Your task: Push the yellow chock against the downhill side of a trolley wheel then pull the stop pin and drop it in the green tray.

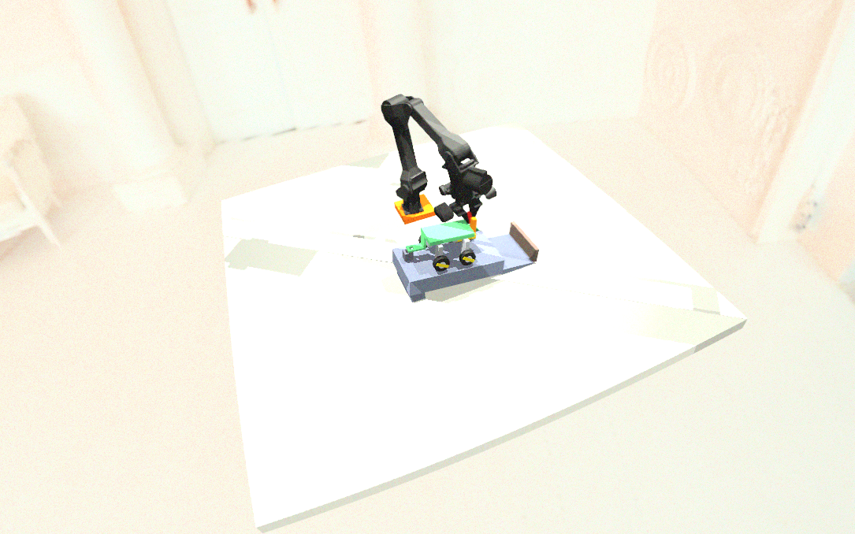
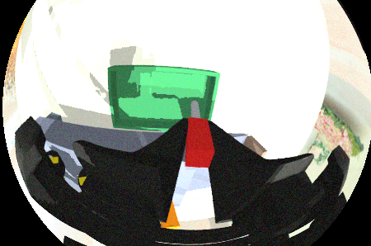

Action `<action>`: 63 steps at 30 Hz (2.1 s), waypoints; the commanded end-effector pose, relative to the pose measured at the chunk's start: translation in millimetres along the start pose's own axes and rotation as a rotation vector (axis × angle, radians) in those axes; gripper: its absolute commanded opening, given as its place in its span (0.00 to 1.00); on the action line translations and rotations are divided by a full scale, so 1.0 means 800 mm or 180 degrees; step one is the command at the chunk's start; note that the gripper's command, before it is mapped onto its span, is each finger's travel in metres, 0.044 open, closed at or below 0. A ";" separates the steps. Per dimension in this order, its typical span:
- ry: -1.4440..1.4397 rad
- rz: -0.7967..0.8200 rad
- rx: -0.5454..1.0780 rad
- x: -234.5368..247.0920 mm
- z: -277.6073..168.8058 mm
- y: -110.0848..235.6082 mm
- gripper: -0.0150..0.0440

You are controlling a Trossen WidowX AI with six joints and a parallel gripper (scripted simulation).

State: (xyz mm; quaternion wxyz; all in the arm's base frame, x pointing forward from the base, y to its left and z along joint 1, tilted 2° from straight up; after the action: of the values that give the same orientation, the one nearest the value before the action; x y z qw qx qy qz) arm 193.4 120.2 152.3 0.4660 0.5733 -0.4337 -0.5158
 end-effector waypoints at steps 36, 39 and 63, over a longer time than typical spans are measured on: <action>-0.0009 -0.0011 -0.0006 0.024 -0.002 -0.014 0.58; -0.0009 -0.0011 -0.0006 0.026 -0.002 -0.015 0.58; -0.0009 -0.0007 -0.0006 0.044 -0.004 -0.022 0.58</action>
State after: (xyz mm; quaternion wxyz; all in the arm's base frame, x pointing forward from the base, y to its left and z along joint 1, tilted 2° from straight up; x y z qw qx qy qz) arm 200.1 90.5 130.0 0.4654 0.5711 -0.4360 -0.5169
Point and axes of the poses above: the point midway between the two fingers, 35 mm back from their tips, its own y axis back along the fingers, its own x axis across the jaws, z = x × y, the point moved 7 cm from there along y, back along the fingers, and after that the axes turned 5 degrees about -y, right-handed, at the moved point
